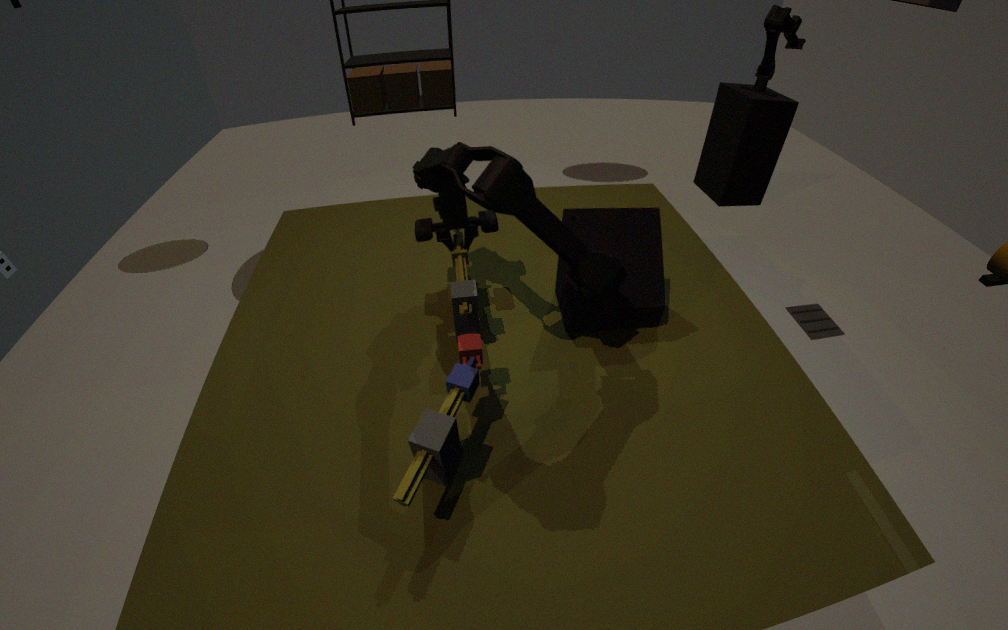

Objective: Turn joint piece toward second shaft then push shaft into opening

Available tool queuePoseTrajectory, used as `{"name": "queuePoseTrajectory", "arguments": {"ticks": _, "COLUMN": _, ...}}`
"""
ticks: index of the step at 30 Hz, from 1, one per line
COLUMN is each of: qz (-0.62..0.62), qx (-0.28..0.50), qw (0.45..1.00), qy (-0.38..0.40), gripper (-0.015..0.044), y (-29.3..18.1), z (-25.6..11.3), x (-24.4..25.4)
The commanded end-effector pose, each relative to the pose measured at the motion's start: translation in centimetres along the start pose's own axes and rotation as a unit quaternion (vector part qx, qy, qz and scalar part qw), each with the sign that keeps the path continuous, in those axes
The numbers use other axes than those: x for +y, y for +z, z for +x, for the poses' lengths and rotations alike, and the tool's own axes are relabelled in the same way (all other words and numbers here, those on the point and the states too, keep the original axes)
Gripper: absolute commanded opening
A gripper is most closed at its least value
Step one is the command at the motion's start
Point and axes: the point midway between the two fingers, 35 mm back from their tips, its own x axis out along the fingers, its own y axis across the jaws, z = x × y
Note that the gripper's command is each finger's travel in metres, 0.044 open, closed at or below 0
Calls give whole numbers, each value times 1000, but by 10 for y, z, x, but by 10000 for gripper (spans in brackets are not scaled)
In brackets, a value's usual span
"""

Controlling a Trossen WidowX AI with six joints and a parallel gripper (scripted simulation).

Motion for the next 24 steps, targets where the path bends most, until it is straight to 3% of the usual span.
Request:
{"name": "queuePoseTrajectory", "arguments": {"ticks": 1, "qz": 3, "qx": 2, "qw": 1000, "qy": 2, "gripper": 102, "y": -1, "z": 1, "x": 0}}
{"name": "queuePoseTrajectory", "arguments": {"ticks": 6, "qz": 3, "qx": 2, "qw": 1000, "qy": 2, "gripper": 102, "y": -1, "z": 1, "x": 0}}
{"name": "queuePoseTrajectory", "arguments": {"ticks": 8, "qz": 3, "qx": 2, "qw": 1000, "qy": 2, "gripper": 67, "y": -1, "z": 1, "x": 0}}
{"name": "queuePoseTrajectory", "arguments": {"ticks": 24, "qz": 0, "qx": 0, "qw": 1000, "qy": 1, "gripper": 67, "y": 0, "z": 0, "x": 0}}
